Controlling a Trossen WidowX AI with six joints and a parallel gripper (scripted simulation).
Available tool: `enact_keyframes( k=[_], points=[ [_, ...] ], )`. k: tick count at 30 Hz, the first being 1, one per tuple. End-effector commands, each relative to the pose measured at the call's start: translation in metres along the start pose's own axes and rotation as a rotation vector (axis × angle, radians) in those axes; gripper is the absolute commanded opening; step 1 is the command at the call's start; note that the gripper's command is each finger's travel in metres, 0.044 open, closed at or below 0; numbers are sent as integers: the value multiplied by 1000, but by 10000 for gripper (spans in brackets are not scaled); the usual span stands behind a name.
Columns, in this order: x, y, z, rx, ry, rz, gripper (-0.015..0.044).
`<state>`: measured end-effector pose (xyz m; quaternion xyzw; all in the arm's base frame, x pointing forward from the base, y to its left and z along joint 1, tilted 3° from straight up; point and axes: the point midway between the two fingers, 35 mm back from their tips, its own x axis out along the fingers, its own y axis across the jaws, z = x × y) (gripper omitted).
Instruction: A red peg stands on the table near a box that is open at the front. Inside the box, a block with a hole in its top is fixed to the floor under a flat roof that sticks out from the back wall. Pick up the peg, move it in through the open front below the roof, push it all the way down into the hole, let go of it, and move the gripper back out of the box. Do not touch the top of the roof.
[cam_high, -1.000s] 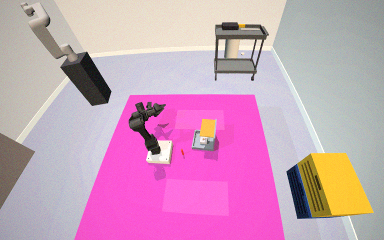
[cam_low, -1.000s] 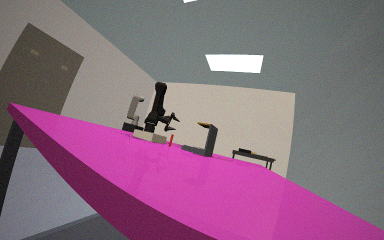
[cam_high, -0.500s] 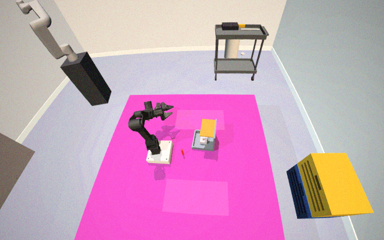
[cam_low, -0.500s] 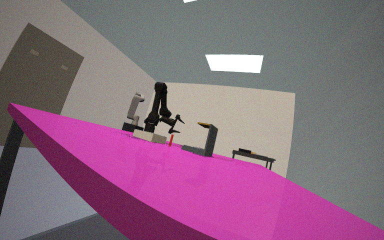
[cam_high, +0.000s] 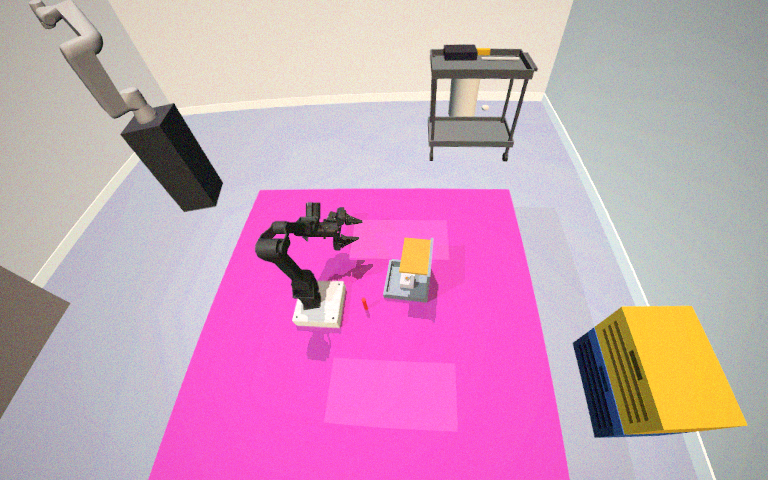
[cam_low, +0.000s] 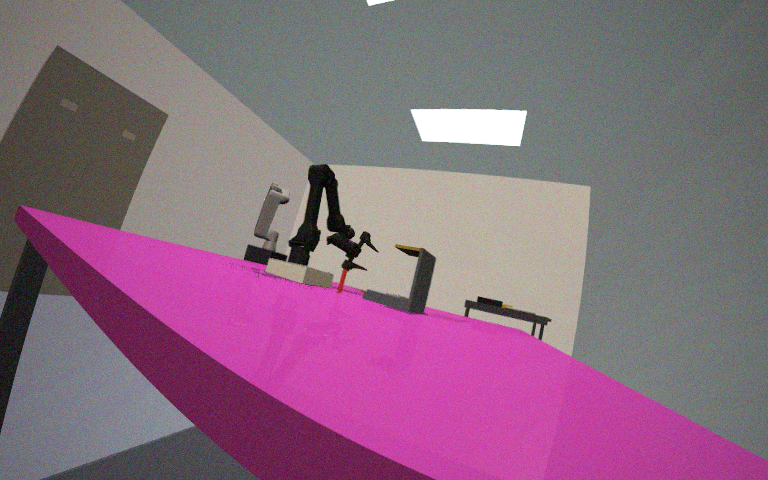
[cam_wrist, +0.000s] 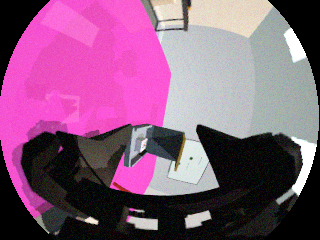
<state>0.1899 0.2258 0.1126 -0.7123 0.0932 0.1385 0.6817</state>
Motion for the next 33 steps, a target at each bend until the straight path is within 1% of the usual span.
enact_keyframes(
  k=[1,17,33],
  points=[
    [12,-1,-14,-67,59,37,440],
    [43,6,-80,-295,271,222,440],
    [51,16,-150,-472,440,481,440]
  ],
)
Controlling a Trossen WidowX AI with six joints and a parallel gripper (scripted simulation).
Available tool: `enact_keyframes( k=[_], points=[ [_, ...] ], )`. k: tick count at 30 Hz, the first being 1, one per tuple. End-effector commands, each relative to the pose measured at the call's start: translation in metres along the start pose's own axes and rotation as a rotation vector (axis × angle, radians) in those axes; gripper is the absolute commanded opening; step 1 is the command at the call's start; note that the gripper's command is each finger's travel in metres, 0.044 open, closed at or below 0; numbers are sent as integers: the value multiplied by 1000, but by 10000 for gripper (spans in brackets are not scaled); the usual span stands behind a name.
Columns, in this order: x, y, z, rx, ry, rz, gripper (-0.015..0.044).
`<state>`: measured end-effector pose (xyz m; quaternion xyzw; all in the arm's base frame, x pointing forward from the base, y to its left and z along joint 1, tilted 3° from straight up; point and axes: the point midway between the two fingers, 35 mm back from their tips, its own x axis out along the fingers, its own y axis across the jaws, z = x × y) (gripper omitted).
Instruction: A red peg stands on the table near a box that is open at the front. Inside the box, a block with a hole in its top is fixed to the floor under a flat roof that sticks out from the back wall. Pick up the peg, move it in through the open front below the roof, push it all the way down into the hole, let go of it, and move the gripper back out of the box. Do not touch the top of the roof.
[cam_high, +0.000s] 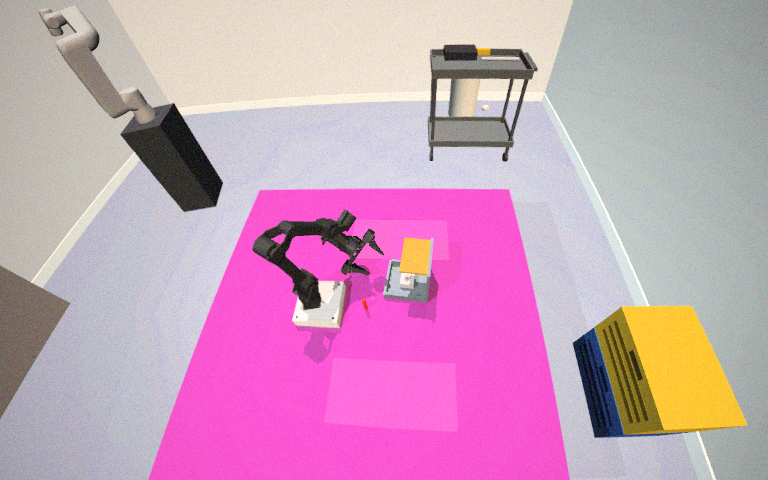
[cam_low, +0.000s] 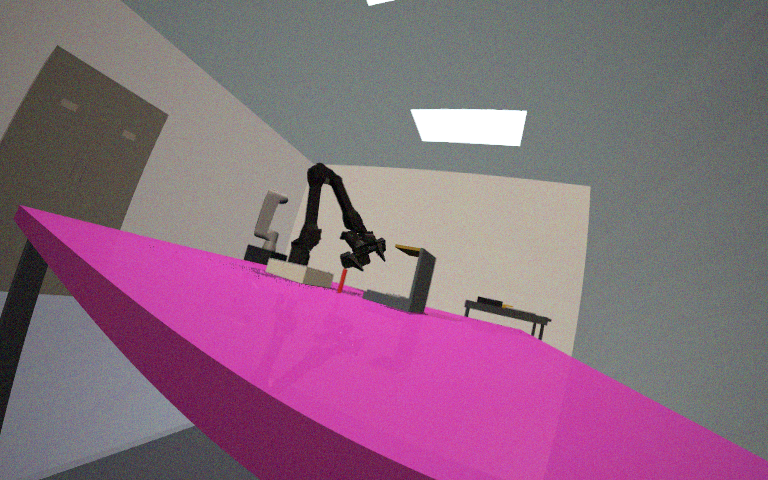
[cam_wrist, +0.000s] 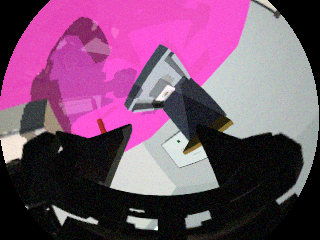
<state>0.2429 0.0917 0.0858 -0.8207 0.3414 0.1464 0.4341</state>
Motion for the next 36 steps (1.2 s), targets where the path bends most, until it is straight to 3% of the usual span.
enact_keyframes(
  k=[1,29,34,36],
  points=[
    [8,7,-14,-46,28,75,440],
    [27,80,-106,-309,95,630,440],
    [26,82,-108,-314,93,645,440],
    [28,81,-108,-314,94,644,387]
  ],
)
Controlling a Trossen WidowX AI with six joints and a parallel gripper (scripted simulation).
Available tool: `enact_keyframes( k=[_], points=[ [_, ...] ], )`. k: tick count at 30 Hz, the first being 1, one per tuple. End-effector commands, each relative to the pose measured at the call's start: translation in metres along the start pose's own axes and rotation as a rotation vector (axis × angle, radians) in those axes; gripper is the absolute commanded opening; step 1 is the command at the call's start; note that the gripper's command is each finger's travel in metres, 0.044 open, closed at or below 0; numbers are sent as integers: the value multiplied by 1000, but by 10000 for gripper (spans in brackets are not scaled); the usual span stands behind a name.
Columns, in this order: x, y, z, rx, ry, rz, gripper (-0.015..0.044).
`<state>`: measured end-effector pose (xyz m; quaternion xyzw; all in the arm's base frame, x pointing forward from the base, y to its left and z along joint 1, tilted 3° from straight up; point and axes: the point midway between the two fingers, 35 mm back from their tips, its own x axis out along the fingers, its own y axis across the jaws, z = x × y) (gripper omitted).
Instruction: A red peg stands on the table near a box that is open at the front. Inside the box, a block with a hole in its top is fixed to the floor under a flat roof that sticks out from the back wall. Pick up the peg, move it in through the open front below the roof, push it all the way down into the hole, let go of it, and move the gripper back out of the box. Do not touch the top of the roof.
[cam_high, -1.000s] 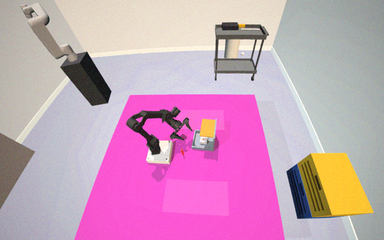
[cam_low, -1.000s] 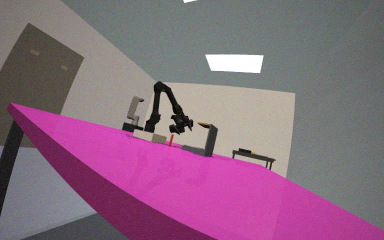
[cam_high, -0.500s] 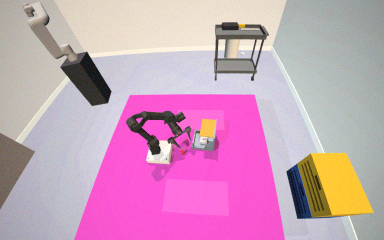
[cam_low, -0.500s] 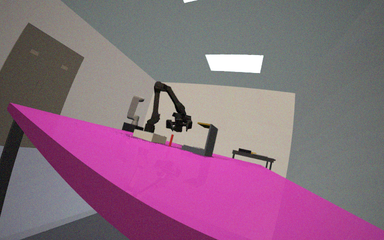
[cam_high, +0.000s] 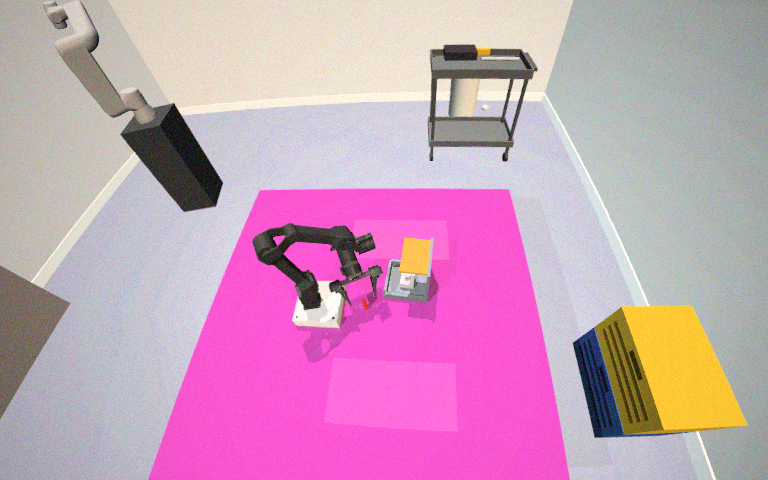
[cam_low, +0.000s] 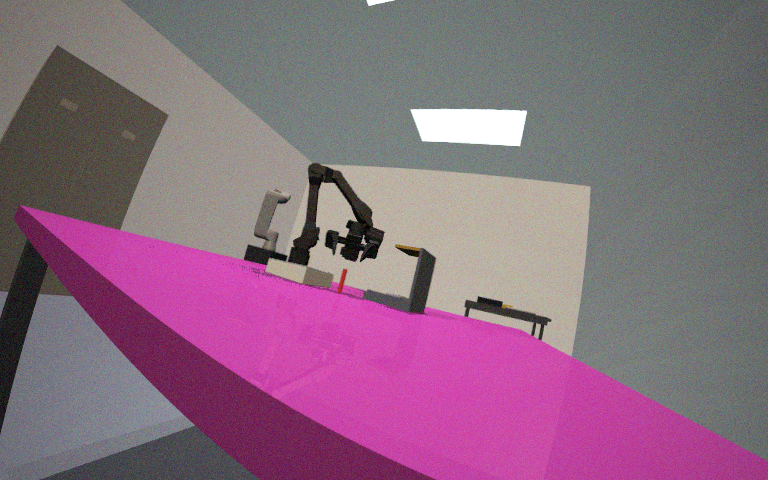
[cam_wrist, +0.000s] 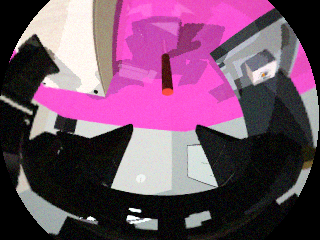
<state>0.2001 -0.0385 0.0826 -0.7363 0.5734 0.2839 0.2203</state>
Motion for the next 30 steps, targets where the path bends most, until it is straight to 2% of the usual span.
enact_keyframes(
  k=[1,6,7,30],
  points=[
    [0,-2,-2,-6,-5,9,361],
    [0,-3,-2,-6,-5,9,230],
    [0,-3,-2,-6,-5,9,220],
    [11,-5,12,-6,-5,9,220]
  ],
)
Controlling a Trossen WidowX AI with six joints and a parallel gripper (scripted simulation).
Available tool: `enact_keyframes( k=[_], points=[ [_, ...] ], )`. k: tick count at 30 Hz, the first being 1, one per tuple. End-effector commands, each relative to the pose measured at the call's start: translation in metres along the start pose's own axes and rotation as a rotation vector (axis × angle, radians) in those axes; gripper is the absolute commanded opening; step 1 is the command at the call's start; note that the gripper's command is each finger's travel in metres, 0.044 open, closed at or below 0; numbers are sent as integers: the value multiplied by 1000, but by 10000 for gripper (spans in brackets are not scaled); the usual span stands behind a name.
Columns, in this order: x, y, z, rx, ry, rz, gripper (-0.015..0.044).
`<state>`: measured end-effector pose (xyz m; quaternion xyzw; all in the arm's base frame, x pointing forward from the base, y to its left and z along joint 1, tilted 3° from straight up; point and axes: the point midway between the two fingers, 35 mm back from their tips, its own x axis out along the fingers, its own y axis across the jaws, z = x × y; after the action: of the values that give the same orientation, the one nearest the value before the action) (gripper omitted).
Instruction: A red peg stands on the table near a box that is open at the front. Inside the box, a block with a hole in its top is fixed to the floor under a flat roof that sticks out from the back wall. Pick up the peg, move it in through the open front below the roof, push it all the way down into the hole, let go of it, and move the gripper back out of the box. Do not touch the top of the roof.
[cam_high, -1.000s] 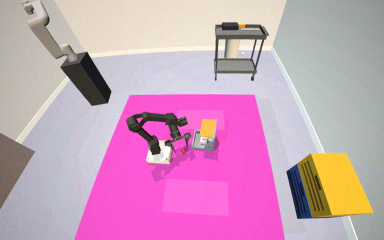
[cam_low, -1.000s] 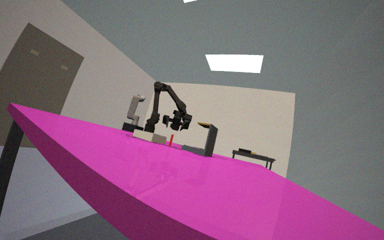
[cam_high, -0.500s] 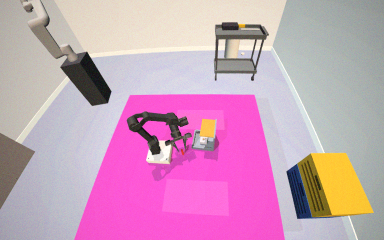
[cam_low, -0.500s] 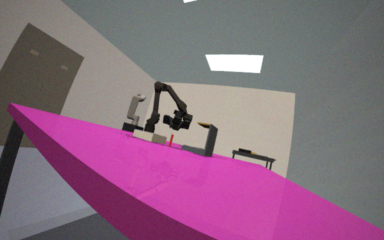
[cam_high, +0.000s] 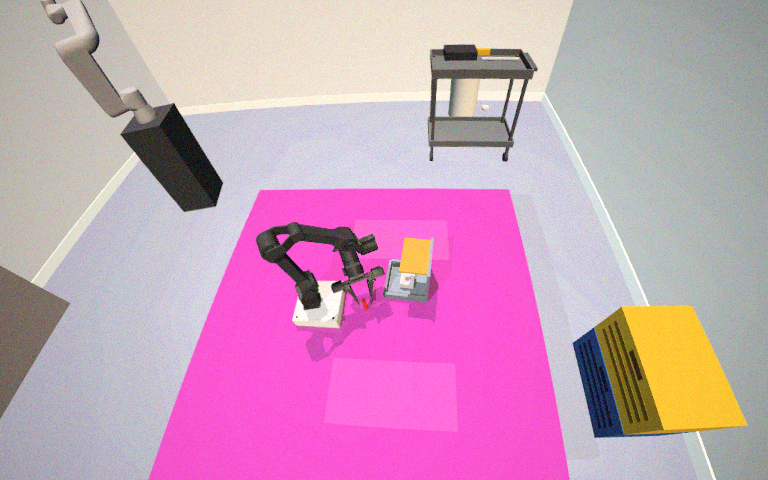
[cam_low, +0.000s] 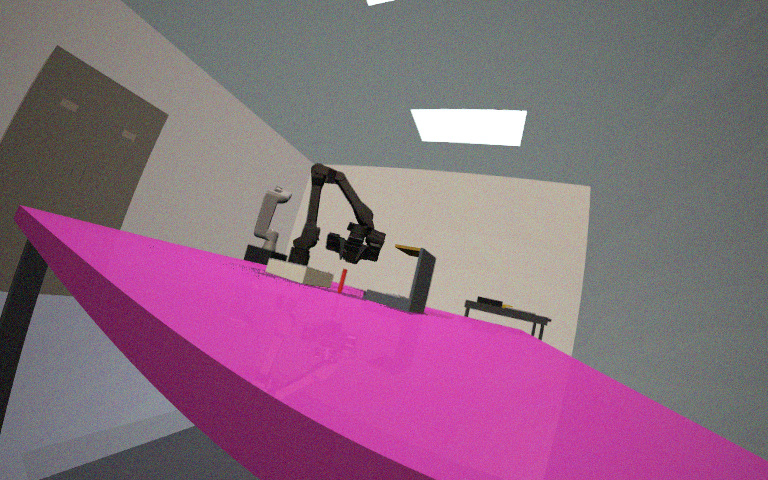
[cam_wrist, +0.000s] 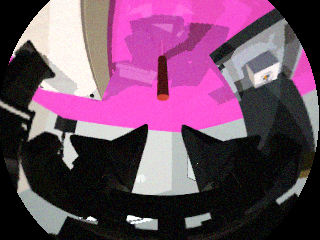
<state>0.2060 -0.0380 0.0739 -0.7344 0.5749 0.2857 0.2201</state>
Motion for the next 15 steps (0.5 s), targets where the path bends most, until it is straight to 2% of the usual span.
enact_keyframes(
  k=[1,15],
  points=[
    [5,1,7,-5,-3,4,220],
    [20,0,25,-5,-3,4,220]
  ],
)
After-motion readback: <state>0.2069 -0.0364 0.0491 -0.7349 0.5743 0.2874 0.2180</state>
